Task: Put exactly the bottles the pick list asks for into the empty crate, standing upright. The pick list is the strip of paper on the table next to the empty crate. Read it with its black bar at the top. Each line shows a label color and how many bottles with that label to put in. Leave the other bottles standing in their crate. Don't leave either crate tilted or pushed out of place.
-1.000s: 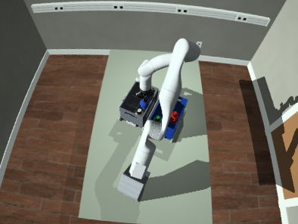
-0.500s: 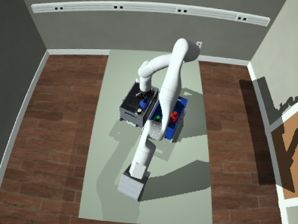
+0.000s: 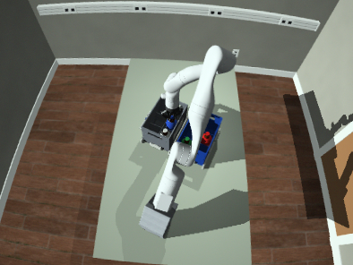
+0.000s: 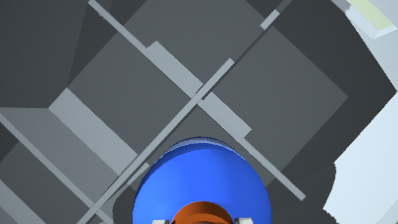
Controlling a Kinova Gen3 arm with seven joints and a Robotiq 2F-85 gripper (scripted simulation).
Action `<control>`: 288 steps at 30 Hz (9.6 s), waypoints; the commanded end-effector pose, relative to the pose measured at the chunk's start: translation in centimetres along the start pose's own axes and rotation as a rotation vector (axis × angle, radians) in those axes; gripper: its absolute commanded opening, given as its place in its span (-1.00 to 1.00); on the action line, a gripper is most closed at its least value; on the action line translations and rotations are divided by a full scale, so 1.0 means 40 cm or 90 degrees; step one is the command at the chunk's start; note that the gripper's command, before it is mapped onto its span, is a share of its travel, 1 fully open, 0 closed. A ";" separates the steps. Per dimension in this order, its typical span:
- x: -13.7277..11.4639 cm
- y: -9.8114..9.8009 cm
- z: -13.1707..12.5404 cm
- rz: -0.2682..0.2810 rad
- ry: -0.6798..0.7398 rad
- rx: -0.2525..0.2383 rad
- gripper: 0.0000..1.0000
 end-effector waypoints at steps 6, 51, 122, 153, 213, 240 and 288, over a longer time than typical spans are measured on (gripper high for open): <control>-0.001 0.008 0.000 0.001 0.000 0.000 -0.80; -0.001 0.047 0.000 0.001 0.000 0.000 -0.80; 0.000 -0.164 -0.027 0.001 0.000 0.000 0.34; 0.015 -0.270 -0.347 0.001 0.000 0.000 0.34; 0.045 -0.484 -0.987 0.001 0.000 -0.001 0.34; 0.048 -0.508 -1.057 0.001 0.000 -0.001 0.34; 0.048 -0.508 -1.057 0.001 0.000 -0.001 0.34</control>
Point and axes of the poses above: the point where the finger pads meet when closed, its own y axis out along the fingers, its own z axis across the jaws, x = y × z, the point moved 4 cm from there along -y, back along the fingers, and after that the axes turned 9 degrees about -y, right-handed, at the moved point
